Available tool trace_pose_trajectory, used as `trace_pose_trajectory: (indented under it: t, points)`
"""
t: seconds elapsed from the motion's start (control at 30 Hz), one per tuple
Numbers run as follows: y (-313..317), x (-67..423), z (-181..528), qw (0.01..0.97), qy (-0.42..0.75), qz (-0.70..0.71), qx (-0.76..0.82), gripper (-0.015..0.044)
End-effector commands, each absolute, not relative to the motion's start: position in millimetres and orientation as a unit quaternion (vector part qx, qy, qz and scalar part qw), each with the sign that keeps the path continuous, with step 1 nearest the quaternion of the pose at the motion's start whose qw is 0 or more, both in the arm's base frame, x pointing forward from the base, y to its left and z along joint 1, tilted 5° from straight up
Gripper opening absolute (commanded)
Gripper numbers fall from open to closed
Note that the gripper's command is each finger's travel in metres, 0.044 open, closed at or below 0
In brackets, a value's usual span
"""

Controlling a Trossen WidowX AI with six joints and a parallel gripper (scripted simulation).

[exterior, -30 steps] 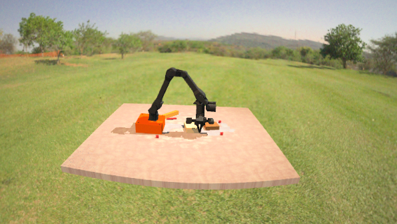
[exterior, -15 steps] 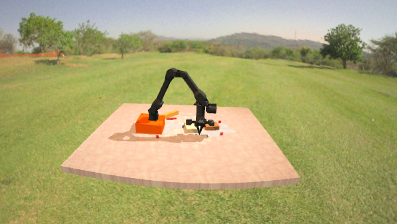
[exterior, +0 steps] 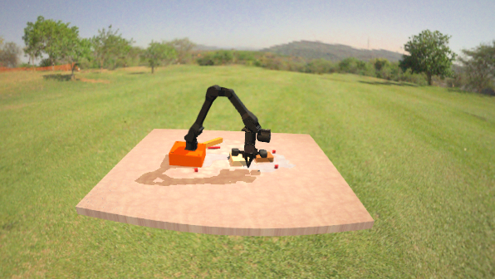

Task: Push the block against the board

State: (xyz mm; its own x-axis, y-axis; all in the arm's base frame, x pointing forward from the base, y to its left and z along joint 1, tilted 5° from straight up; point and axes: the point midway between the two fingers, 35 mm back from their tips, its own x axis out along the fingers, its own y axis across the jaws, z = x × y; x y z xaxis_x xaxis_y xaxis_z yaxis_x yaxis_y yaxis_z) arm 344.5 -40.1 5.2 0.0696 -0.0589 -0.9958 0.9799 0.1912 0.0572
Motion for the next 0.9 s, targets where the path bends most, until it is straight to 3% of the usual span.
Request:
trace_pose_trajectory:
  t: [0.0,0.23,0.87]
  points:
    - [-37.4,345.5,41.9,0.582,0.509,-0.444,0.453,0.0]
    - [-36.0,347.0,53.0,0.594,0.508,-0.435,0.448,0.0]
    - [15.5,338.0,49.4,0.703,0.624,-0.246,0.236,0.0]
